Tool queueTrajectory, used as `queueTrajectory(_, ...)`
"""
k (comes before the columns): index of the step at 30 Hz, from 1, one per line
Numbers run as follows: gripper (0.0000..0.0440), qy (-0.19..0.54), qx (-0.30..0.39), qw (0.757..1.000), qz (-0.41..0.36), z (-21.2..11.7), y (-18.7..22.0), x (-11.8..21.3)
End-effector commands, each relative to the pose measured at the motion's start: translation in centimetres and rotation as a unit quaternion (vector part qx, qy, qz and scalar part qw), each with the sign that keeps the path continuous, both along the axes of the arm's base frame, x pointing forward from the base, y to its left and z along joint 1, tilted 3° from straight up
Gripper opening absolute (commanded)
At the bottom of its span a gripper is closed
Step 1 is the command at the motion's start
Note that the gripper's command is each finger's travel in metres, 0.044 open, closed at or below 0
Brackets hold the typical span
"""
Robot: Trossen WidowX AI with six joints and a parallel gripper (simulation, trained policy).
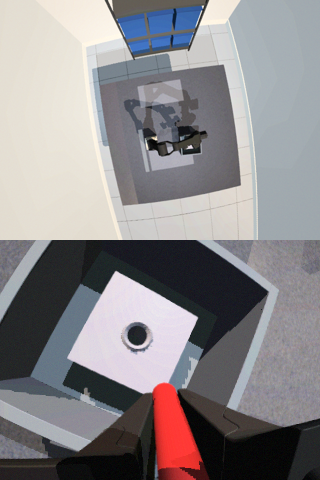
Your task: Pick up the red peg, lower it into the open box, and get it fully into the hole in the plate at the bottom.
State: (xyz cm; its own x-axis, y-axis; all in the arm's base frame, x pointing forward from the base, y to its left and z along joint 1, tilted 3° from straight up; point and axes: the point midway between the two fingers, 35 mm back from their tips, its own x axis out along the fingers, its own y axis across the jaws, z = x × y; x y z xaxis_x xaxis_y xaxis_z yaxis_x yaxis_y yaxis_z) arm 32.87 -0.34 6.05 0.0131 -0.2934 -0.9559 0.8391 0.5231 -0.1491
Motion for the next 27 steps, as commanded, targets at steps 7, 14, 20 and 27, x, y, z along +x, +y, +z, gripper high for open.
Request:
queueTrajectory(7, 0.0000, 0.001, 0.024, 1.000, 0.020, -2.0, -2.8, 2.1)
queueTrajectory(14, 0.0033, 0.014, 0.048, 0.997, 0.051, -4.4, -3.6, 2.5)
queueTrajectory(20, 0.0138, 0.023, 0.067, 0.995, 0.067, -5.9, -4.2, 3.0)
queueTrajectory(27, 0.0272, 0.016, 0.088, 0.993, 0.071, -5.3, -5.0, 5.1)
